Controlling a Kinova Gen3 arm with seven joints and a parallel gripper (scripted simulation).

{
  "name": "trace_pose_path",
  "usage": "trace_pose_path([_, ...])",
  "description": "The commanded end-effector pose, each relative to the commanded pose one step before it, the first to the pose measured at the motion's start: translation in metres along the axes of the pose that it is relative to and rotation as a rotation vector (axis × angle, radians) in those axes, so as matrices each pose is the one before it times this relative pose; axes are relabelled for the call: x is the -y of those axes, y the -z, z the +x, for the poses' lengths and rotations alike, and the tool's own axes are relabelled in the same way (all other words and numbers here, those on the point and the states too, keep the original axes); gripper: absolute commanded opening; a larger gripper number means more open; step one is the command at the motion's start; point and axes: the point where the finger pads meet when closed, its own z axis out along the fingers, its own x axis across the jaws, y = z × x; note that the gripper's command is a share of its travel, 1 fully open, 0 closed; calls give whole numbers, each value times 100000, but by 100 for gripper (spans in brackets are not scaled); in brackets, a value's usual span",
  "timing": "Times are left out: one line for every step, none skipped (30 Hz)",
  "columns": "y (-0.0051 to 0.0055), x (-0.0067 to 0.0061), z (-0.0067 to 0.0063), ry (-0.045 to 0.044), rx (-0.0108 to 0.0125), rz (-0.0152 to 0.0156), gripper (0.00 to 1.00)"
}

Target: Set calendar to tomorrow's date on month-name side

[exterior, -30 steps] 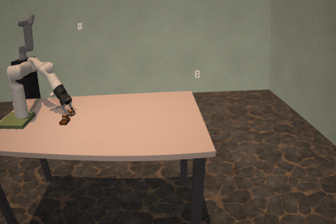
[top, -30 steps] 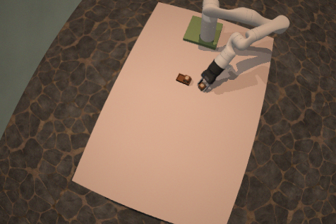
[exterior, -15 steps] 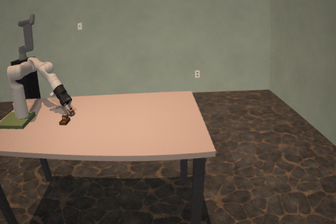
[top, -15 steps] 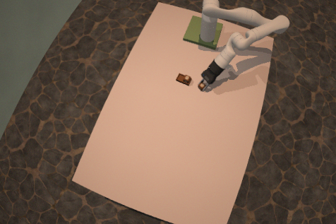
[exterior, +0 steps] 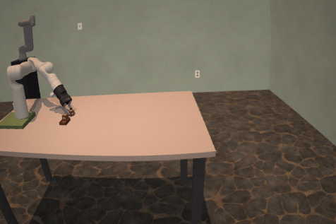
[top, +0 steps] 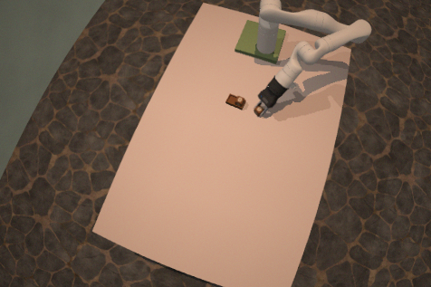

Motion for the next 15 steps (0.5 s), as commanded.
trace_pose_path([22,-31,20,-83,-60,-36,60])
trace_pose_path([0,0,0,0,0,0,60])
trace_pose_path([0,0,0,0,0,0,60])
trace_pose_path([0,0,0,0,0,0,60])
trace_pose_path([0,0,0,0,0,0,60])
trace_pose_path([0,0,0,0,0,0,60])
trace_pose_path([2,-2,0,2,0,-5,60])
trace_pose_path([15,-15,0,14,-1,-35,60])
trace_pose_path([37,-37,0,36,-3,-89,60])
trace_pose_path([0,0,0,0,0,0,60])
trace_pose_path([0,0,0,0,0,0,60])
trace_pose_path([67,-67,0,65,-6,-161,60])
trace_pose_path([103,-103,0,99,-9,-245,60])
trace_pose_path([139,-140,-1,132,-7,-327,60])
trace_pose_path([147,-149,0,132,61,-276,60])
